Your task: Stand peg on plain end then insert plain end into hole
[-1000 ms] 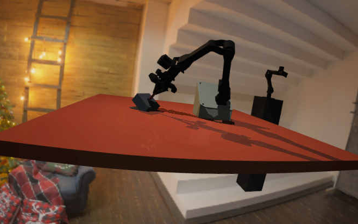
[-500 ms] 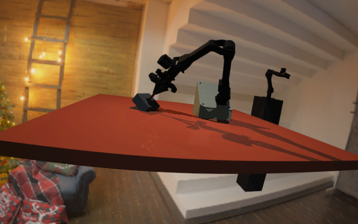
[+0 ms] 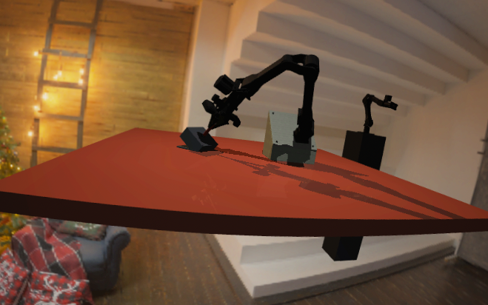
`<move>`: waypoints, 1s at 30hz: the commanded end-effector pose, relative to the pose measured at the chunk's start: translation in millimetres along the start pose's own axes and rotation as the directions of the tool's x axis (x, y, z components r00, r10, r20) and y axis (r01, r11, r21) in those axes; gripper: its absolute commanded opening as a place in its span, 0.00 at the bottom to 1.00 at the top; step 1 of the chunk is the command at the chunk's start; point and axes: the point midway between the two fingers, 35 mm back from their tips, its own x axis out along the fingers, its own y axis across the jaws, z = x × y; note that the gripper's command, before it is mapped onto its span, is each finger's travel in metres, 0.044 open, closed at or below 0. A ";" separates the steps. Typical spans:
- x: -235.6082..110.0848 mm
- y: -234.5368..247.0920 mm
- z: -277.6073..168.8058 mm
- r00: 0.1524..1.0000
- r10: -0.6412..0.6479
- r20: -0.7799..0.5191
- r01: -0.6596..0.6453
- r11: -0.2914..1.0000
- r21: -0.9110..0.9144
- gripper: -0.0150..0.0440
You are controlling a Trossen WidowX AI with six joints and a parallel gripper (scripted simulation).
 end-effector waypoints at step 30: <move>21.4 1.2 2.7 1.000 0.003 0.001 -0.003 1.000 0.000 0.25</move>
